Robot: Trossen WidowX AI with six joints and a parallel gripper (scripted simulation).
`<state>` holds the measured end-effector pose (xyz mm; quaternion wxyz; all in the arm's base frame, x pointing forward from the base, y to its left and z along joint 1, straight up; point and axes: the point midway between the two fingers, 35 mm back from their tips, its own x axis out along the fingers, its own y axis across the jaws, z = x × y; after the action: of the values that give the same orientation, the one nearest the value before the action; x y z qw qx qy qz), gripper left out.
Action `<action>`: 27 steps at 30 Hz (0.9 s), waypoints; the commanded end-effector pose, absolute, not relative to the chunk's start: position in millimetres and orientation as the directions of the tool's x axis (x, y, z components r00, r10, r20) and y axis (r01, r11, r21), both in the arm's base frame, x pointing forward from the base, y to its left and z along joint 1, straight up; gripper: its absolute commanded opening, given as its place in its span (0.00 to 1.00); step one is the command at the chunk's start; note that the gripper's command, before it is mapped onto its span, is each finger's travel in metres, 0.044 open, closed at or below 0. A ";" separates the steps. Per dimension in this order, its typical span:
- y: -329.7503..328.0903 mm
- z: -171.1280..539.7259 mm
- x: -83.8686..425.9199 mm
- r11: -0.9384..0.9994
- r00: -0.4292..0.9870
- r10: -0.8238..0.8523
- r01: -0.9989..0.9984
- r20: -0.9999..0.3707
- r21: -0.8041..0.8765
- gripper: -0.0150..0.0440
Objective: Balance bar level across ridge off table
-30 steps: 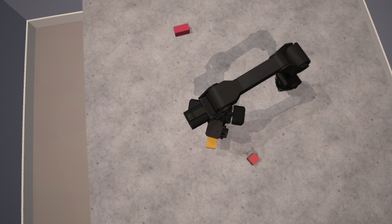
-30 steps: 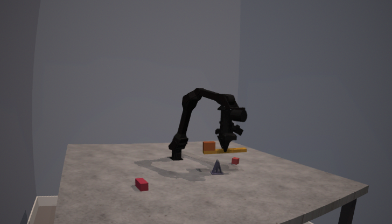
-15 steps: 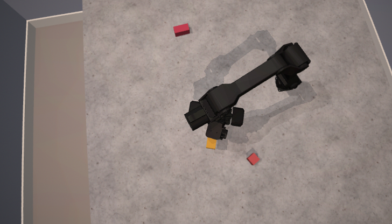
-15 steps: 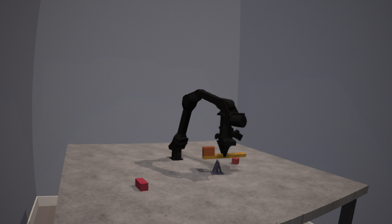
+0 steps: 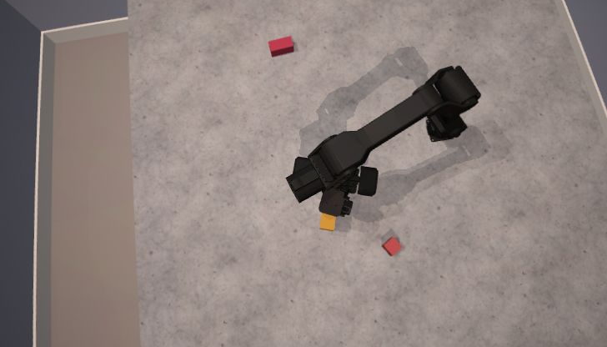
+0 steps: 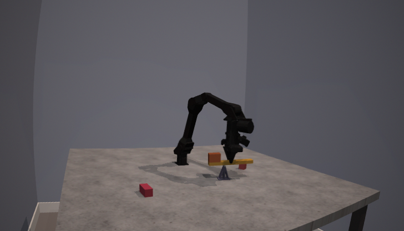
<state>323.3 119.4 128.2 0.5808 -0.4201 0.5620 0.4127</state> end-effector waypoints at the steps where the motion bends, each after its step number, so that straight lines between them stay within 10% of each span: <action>1: 119.7 128.8 323.2 0.310 0.030 0.011 -0.950 -0.999 -0.025 0.25; 27: 119.6 126.6 323.2 0.310 0.030 0.011 -0.950 -0.999 -0.025 0.25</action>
<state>323.3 119.4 126.3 0.5811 -0.4201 0.5618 0.4126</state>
